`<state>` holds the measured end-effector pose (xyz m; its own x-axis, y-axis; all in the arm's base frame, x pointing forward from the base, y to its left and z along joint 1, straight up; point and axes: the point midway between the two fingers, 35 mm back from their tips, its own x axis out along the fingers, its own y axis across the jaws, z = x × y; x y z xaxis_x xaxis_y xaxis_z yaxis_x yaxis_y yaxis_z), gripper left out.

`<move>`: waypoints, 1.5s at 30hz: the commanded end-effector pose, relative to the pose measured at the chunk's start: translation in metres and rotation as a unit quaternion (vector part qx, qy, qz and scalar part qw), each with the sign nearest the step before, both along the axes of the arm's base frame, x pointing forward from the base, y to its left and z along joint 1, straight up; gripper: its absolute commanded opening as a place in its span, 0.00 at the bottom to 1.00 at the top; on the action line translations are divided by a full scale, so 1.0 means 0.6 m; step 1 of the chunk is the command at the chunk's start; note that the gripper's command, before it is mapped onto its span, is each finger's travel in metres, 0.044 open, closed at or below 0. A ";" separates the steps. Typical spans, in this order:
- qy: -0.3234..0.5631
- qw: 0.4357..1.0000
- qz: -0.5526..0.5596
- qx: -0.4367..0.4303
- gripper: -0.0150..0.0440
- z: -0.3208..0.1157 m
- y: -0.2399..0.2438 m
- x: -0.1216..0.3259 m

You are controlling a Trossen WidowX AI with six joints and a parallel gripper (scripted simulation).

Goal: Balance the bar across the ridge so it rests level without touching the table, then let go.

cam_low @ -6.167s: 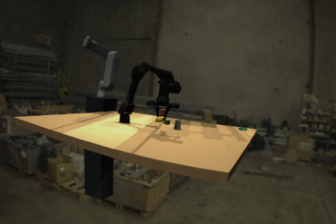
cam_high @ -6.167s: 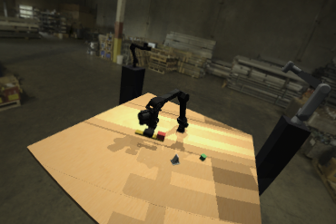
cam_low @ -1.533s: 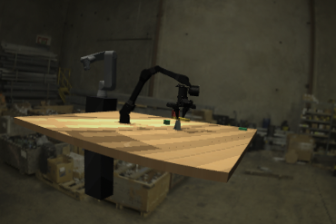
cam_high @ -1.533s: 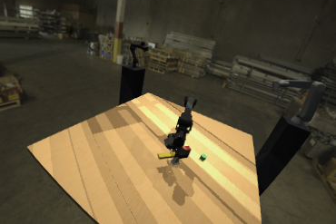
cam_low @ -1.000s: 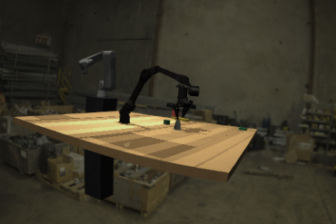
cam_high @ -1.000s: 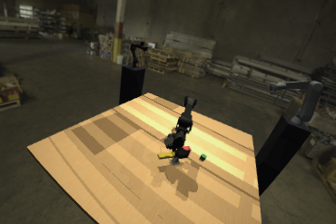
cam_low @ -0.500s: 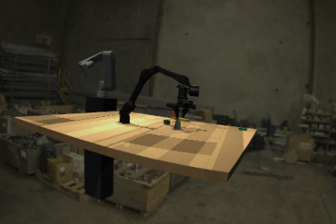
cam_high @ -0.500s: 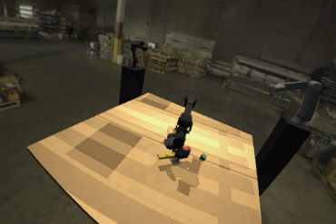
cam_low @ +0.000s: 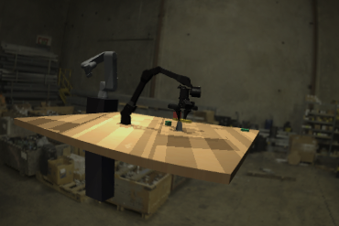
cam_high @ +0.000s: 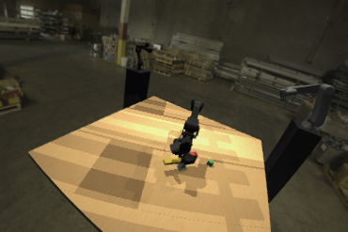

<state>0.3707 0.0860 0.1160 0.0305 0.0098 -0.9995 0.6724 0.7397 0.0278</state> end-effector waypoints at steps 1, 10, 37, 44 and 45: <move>-0.002 1.000 -0.003 -0.001 0.25 0.000 -0.001 0.001; -0.002 1.000 -0.003 -0.001 0.25 -0.002 -0.001 0.001; -0.002 1.000 -0.003 -0.001 0.25 -0.005 -0.001 0.000; -0.002 1.000 -0.003 -0.001 0.25 -0.006 -0.001 0.000; -0.002 1.000 -0.003 -0.001 0.25 -0.006 -0.001 0.000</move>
